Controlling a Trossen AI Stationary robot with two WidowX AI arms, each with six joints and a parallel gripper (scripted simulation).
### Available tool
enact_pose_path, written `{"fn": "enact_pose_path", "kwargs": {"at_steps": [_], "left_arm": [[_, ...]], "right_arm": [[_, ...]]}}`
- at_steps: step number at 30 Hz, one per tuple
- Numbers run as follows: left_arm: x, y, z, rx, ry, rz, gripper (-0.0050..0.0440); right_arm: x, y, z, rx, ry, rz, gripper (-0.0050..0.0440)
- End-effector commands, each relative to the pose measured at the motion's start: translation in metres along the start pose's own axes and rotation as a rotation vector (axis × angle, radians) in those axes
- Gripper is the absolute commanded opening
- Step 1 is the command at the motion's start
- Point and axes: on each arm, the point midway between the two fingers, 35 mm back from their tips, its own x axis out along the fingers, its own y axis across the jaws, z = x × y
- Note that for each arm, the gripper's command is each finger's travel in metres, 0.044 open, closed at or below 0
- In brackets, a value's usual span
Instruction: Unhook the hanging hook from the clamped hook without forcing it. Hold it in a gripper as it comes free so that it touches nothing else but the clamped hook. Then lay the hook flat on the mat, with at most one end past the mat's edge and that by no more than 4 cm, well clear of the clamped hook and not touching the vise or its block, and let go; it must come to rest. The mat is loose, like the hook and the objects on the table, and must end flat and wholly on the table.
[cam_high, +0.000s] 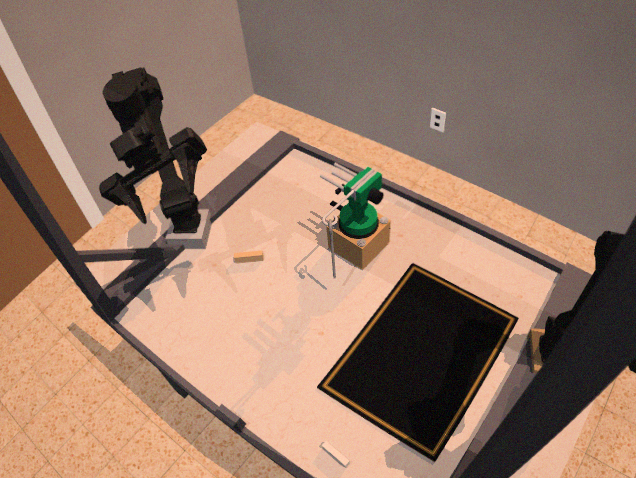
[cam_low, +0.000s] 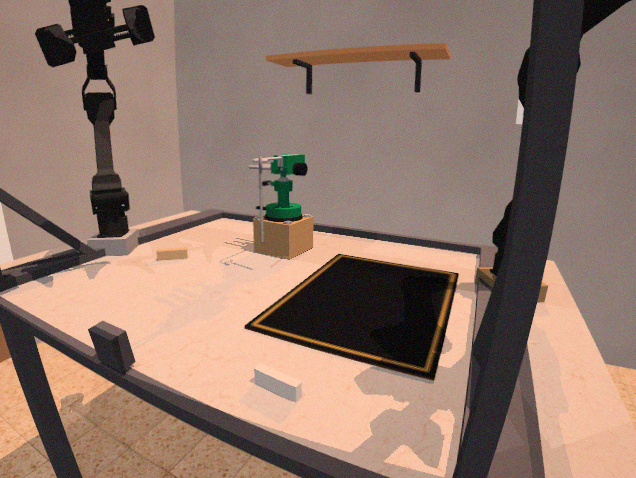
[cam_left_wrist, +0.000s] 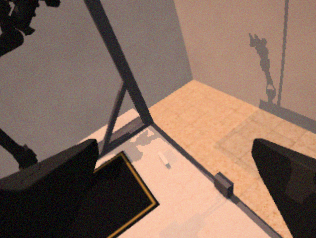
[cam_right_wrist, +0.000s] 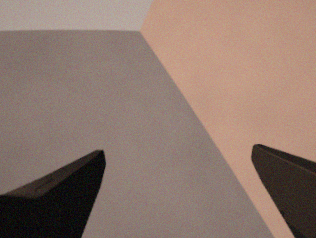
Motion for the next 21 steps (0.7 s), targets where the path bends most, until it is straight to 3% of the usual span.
{"fn": "enact_pose_path", "kwargs": {"at_steps": [1, 6, 13, 15, 21], "left_arm": [[0.006, 0.023, -0.019, -0.054, 0.004, 0.053, 0.0440], [0.016, 0.049, -0.050, -0.117, 0.029, 0.113, 0.0440], [0.021, 0.084, -0.098, -0.206, 0.056, 0.197, 0.0440], [0.021, 0.084, -0.098, -0.206, 0.056, 0.197, 0.0440], [0.017, 0.115, -0.146, -0.293, 0.075, 0.279, 0.0440]], "right_arm": [[-0.044, -0.039, 0.044, -0.164, -0.074, -0.166, 0.0440], [-0.101, -0.093, 0.078, -0.331, -0.123, -0.391, 0.0440], [-0.205, -0.147, 0.119, -0.553, -0.171, -0.736, 0.0440], [-0.205, -0.147, 0.119, -0.553, -0.171, -0.736, 0.0440], [-0.318, -0.172, 0.143, -0.733, -0.190, -1.083, 0.0440]]}}
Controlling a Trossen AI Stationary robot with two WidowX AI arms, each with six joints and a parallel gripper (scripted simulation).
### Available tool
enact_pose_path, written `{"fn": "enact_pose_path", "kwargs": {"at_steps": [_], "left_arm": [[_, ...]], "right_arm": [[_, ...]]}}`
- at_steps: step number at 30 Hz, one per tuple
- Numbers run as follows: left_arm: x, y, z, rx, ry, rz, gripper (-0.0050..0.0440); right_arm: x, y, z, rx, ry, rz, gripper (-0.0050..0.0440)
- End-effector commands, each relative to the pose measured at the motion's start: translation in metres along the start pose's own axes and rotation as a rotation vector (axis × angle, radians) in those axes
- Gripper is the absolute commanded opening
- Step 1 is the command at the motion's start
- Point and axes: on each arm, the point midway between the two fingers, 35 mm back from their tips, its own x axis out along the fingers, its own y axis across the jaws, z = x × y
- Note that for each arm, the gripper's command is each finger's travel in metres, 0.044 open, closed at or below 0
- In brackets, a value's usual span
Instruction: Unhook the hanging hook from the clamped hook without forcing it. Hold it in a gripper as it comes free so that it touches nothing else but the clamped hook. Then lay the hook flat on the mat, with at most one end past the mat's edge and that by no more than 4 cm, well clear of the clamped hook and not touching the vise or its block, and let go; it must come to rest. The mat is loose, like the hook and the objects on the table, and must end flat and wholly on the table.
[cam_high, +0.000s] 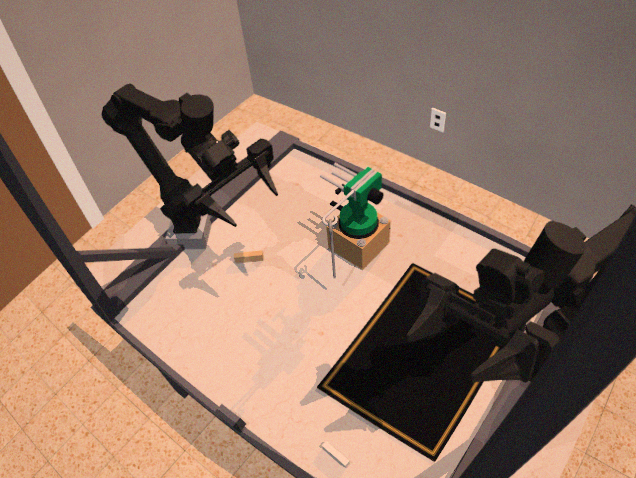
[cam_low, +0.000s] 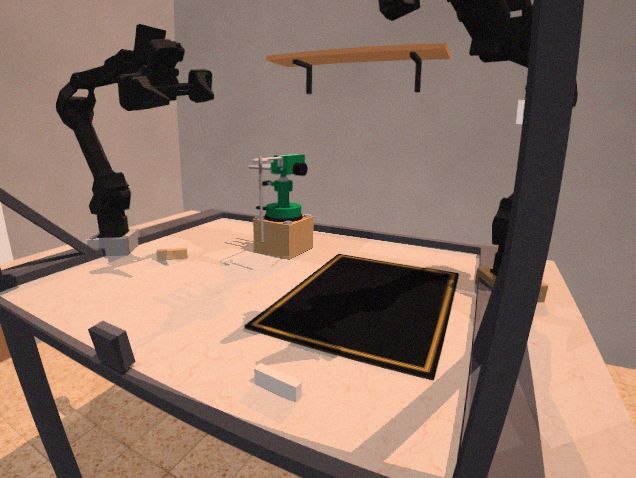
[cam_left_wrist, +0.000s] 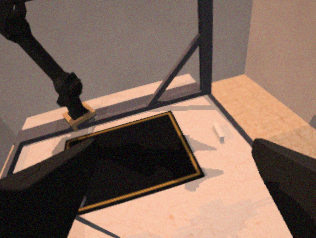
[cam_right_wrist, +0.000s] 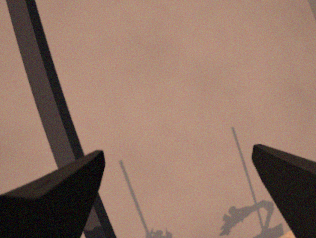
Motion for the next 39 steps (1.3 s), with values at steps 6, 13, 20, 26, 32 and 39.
{"fn": "enact_pose_path", "kwargs": {"at_steps": [6, 13, 20, 26, 32, 39], "left_arm": [[-0.002, 0.056, -0.058, -0.128, 0.013, 0.115, 0.0440], [-0.008, 0.080, -0.089, -0.191, 0.015, 0.173, 0.0440], [-0.013, 0.089, -0.103, -0.219, 0.015, 0.199, 0.0440], [-0.013, 0.089, -0.103, -0.219, 0.015, 0.199, 0.0440], [-0.013, 0.089, -0.103, -0.219, 0.015, 0.199, 0.0440], [-0.013, 0.089, -0.103, -0.219, 0.015, 0.199, 0.0440]], "right_arm": [[-0.091, -0.134, -0.008, -0.268, 0.020, -0.462, 0.0440], [-0.154, -0.188, -0.021, -0.384, 0.070, -0.708, 0.0440], [-0.183, -0.208, -0.027, -0.427, 0.098, -0.812, 0.0440], [-0.181, -0.215, -0.026, -0.429, 0.093, -0.840, 0.0440], [-0.172, -0.247, -0.021, -0.437, 0.068, -0.963, 0.0440], [-0.160, -0.317, -0.029, -0.452, 0.010, -1.238, 0.0440]]}}
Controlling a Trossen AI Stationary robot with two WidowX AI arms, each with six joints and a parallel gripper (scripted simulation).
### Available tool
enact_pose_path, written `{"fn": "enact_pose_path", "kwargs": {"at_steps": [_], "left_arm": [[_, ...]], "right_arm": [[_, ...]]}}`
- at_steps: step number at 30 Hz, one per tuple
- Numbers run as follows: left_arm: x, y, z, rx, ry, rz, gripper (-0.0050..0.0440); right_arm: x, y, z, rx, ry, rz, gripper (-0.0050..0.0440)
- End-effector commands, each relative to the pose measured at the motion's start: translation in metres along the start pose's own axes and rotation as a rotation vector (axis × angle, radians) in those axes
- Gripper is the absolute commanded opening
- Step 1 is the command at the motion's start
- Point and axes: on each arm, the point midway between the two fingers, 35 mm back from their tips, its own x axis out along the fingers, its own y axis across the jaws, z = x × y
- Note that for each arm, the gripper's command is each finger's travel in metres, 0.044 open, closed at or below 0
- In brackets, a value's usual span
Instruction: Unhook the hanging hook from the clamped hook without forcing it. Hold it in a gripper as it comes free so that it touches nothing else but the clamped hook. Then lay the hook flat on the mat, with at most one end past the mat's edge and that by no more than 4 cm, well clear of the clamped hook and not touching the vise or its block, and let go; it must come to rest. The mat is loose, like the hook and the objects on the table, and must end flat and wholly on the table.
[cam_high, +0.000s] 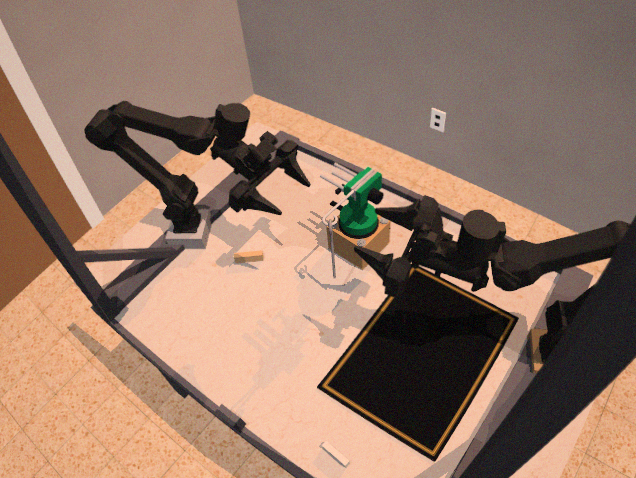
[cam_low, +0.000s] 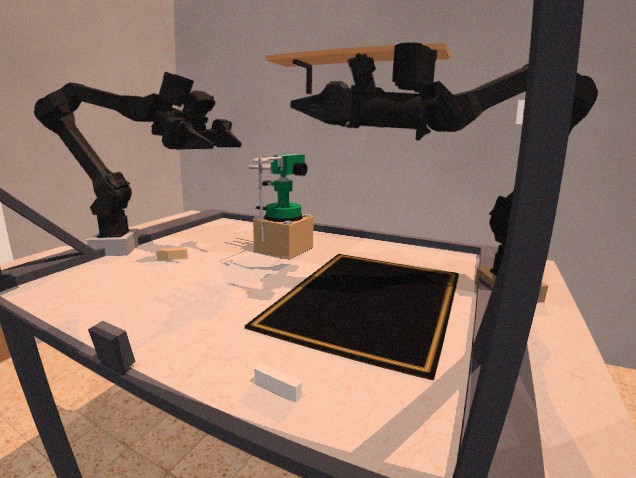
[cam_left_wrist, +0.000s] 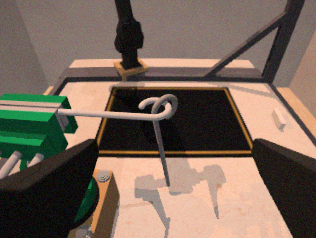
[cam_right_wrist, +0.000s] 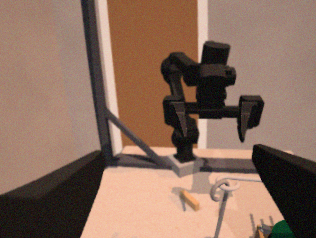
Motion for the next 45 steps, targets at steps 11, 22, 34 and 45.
{"fn": "enact_pose_path", "kwargs": {"at_steps": [11, 22, 34, 45], "left_arm": [[-0.002, 0.000, 0.006, 0.003, -0.016, -0.001, 0.0440], [-0.002, 0.000, 0.006, 0.003, -0.016, -0.001, 0.0440], [-0.002, 0.000, 0.006, 0.003, -0.016, -0.001, 0.0440], [-0.002, 0.000, 0.006, 0.003, -0.016, -0.001, 0.0440]], "right_arm": [[0.081, -0.015, -0.079, 0.005, -0.008, -0.482, 0.0440], [0.090, -0.023, -0.168, 0.001, -0.001, -0.790, 0.0440], [0.098, -0.030, -0.169, 0.001, -0.002, -0.795, 0.0440], [0.109, -0.040, -0.169, 0.001, -0.003, -0.795, 0.0440]]}}
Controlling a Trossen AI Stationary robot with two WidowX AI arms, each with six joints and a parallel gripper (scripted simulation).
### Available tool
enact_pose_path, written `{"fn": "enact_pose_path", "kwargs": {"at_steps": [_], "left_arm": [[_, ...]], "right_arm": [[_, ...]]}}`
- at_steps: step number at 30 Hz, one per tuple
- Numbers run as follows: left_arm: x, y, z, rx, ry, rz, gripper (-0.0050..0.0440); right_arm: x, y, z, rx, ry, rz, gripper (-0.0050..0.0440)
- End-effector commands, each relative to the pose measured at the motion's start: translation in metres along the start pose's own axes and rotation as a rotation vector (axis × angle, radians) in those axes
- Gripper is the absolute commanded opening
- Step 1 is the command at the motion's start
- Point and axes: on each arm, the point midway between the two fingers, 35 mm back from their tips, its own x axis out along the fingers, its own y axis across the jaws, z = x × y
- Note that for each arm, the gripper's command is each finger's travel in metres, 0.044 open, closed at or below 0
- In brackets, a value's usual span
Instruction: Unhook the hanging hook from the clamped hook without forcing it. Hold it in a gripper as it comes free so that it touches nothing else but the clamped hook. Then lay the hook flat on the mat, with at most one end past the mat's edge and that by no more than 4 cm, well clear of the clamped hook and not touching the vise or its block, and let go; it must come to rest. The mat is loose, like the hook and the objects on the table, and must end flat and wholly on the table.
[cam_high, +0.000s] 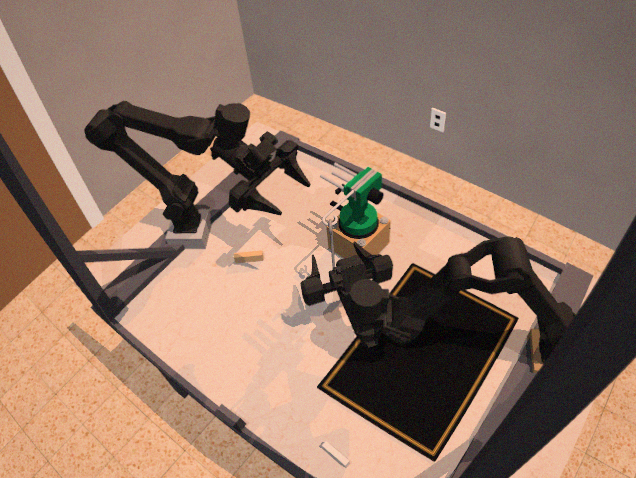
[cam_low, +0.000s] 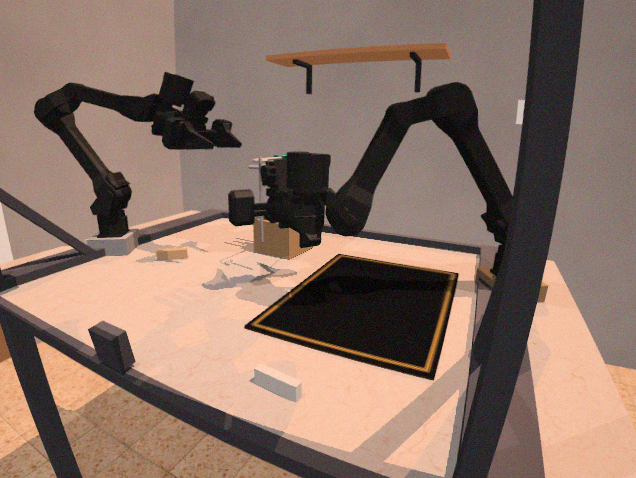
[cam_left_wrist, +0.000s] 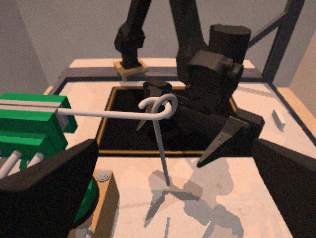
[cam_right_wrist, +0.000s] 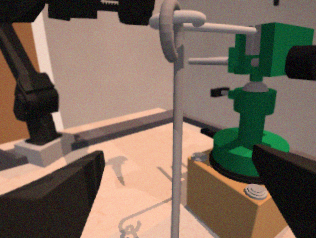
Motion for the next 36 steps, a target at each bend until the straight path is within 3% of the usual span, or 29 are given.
{"fn": "enact_pose_path", "kwargs": {"at_steps": [1, 29, 36], "left_arm": [[-0.002, 0.000, 0.006, 0.003, -0.017, -0.001, 0.0440], [-0.002, 0.000, 0.006, 0.003, -0.017, -0.001, 0.0440], [-0.002, 0.000, 0.006, 0.003, -0.017, -0.001, 0.0440]], "right_arm": [[0.009, 0.002, 0.009, 0.021, -0.010, -0.001, 0.0440], [0.042, 0.001, 0.011, 0.021, -0.013, -0.001, 0.0440], [0.042, 0.001, 0.011, 0.021, -0.013, -0.001, 0.0272]]}}
